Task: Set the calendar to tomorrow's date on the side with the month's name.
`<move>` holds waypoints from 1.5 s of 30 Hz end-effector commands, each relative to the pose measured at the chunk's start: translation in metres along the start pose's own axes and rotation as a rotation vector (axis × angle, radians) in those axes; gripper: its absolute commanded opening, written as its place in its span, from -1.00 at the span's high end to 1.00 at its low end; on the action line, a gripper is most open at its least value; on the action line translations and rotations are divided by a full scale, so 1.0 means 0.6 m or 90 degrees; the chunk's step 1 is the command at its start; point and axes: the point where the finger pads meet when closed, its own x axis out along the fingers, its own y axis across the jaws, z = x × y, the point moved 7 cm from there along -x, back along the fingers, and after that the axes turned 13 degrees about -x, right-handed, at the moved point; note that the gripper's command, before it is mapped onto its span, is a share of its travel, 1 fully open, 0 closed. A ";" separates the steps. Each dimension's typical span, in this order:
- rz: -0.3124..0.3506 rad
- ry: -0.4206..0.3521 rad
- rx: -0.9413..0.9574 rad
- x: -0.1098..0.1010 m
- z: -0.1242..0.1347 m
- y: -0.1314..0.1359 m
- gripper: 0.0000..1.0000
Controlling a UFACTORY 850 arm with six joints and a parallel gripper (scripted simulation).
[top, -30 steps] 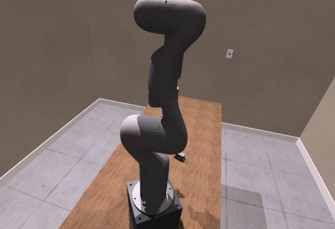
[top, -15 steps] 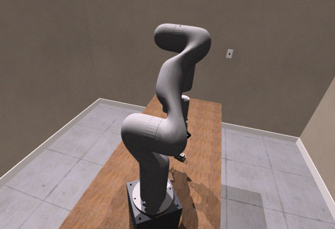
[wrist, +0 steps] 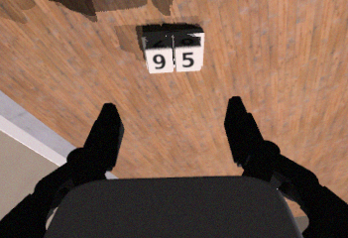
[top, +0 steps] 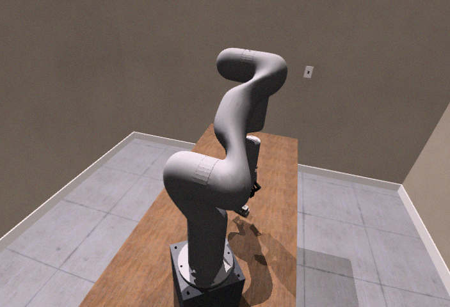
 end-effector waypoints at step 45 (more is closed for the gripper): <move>0.003 0.002 0.457 0.063 -0.163 -0.046 -1.00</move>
